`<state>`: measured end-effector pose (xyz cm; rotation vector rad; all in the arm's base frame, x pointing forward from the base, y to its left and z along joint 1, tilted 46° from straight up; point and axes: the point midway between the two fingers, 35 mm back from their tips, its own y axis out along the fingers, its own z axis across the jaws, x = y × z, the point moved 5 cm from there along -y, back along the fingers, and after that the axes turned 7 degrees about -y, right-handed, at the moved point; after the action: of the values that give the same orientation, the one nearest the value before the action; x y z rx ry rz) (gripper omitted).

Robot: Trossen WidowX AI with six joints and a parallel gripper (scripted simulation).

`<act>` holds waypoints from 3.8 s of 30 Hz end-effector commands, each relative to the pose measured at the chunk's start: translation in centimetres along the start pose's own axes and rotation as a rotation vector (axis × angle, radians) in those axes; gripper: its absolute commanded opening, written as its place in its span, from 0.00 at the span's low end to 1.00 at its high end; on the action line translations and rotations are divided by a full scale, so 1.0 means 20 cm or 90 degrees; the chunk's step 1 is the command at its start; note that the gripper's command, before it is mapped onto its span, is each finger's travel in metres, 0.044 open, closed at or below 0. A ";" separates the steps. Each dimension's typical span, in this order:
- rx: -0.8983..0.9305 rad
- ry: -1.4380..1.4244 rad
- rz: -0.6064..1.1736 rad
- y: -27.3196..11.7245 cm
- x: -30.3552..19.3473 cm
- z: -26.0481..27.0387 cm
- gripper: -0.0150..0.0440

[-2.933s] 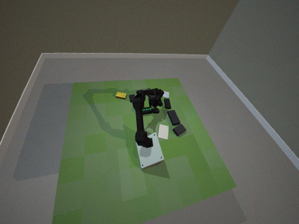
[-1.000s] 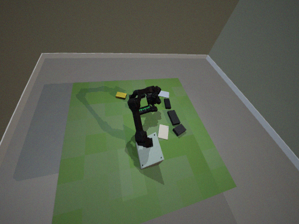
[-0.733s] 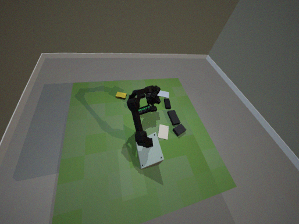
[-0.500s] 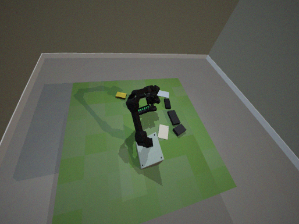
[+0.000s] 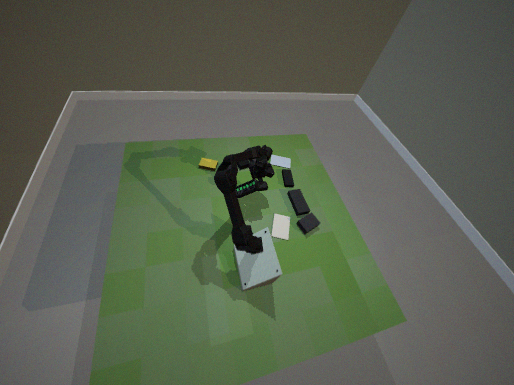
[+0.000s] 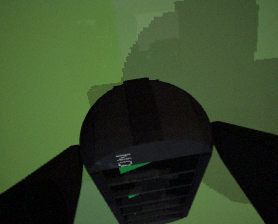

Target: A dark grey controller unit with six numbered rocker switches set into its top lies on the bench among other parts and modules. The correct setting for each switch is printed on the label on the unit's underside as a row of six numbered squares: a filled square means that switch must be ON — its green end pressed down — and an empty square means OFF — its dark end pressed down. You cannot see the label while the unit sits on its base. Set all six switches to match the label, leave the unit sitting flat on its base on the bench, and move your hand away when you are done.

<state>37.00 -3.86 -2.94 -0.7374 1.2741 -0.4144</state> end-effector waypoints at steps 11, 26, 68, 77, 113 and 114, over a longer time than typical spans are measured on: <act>0.004 -0.001 -0.018 -0.03 -0.06 0.00 0.82; 0.002 -0.001 -0.029 -0.07 -0.10 0.01 0.82; -0.004 0.000 -0.080 -0.14 -0.27 0.03 0.82; -0.006 0.000 -0.092 -0.15 -0.31 0.03 0.82; -0.012 0.000 -0.137 -0.18 -0.48 0.05 0.82; -0.012 0.000 -0.139 -0.18 -0.48 0.05 0.82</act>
<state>35.93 -0.31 6.04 -0.9027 1.2061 -0.5798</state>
